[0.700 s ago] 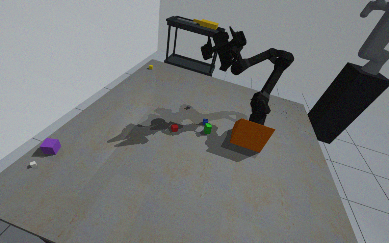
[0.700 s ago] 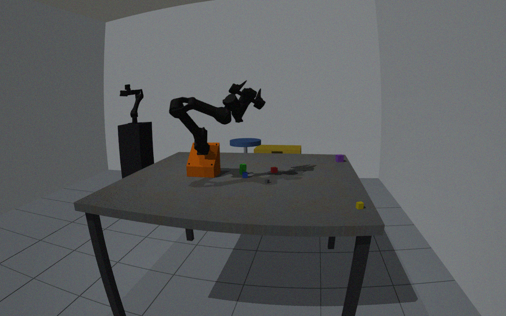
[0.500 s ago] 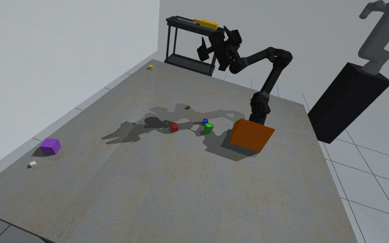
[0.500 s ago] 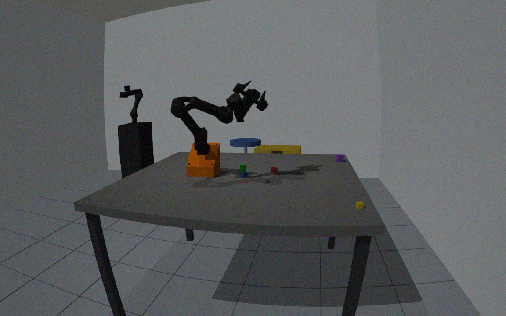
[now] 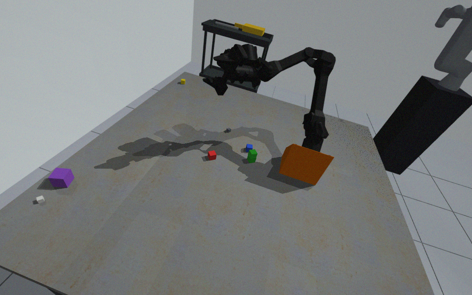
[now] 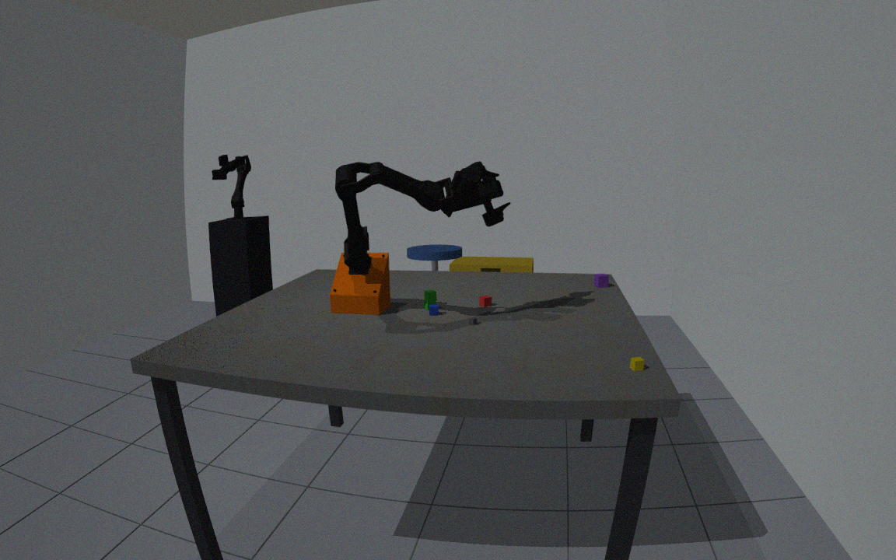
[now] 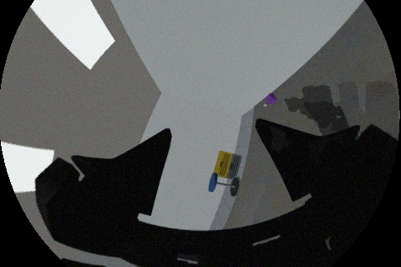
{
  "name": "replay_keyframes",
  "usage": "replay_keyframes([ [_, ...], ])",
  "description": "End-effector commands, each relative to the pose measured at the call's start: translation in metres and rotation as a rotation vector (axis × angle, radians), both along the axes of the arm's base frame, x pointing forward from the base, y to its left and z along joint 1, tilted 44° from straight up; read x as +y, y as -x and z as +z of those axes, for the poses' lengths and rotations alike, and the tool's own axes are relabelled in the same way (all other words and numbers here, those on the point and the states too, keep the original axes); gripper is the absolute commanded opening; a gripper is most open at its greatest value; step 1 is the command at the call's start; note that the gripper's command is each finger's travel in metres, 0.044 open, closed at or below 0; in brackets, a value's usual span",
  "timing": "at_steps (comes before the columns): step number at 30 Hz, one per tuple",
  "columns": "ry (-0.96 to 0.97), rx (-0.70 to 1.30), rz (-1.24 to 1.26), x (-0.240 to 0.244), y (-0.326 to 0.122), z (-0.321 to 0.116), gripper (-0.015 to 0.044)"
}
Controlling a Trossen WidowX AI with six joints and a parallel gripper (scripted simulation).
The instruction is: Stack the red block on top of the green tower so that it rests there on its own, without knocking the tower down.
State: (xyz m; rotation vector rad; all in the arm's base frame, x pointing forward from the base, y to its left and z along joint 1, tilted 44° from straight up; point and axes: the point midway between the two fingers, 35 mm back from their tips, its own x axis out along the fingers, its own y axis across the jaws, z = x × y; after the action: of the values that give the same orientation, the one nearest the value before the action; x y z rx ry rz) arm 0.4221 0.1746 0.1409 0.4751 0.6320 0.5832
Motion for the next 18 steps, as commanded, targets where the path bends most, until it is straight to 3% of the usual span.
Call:
replay_keyframes([
  [1,0.189,0.107,-0.068,-0.009,-0.017,-0.044,0.0440],
  [18,1.089,0.541,-0.027,-0.082,0.001,-0.178,0.0440],
])
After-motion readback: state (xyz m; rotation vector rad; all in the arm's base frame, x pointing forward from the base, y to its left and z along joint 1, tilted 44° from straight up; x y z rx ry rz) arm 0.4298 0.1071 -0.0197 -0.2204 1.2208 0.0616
